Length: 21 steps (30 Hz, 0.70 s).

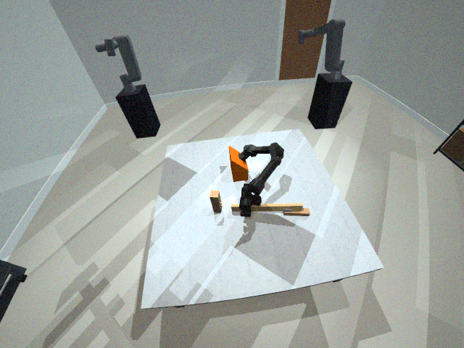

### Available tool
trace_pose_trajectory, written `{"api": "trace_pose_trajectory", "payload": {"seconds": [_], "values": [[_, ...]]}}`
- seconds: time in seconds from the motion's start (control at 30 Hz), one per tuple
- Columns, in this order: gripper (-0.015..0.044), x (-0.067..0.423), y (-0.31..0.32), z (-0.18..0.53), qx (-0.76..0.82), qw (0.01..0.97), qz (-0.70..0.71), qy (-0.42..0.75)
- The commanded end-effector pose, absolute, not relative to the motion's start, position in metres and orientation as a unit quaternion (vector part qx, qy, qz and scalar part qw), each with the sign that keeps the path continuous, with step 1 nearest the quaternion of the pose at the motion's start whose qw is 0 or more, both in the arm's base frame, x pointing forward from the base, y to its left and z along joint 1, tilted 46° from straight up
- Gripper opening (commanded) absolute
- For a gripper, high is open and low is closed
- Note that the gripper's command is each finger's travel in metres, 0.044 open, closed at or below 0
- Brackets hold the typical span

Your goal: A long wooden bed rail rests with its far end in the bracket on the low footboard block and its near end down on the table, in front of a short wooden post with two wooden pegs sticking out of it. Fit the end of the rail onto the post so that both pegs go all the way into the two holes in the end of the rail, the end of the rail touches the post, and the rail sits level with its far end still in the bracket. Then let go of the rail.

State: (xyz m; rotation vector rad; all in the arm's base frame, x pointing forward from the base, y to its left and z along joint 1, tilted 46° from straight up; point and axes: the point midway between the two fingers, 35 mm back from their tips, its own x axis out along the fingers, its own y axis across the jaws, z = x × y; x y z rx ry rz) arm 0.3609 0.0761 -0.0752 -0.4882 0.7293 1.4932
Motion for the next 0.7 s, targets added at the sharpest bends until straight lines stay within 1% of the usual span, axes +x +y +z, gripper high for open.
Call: {"api": "trace_pose_trajectory", "payload": {"seconds": [0.0, 0.67], "values": [[0.0, 0.3605, 0.0768, -0.0754, -0.212, 0.648, 0.657, 0.321], [0.0, 0.362, 0.0709, -0.0705, -0.212, 0.648, 0.657, 0.321]]}}
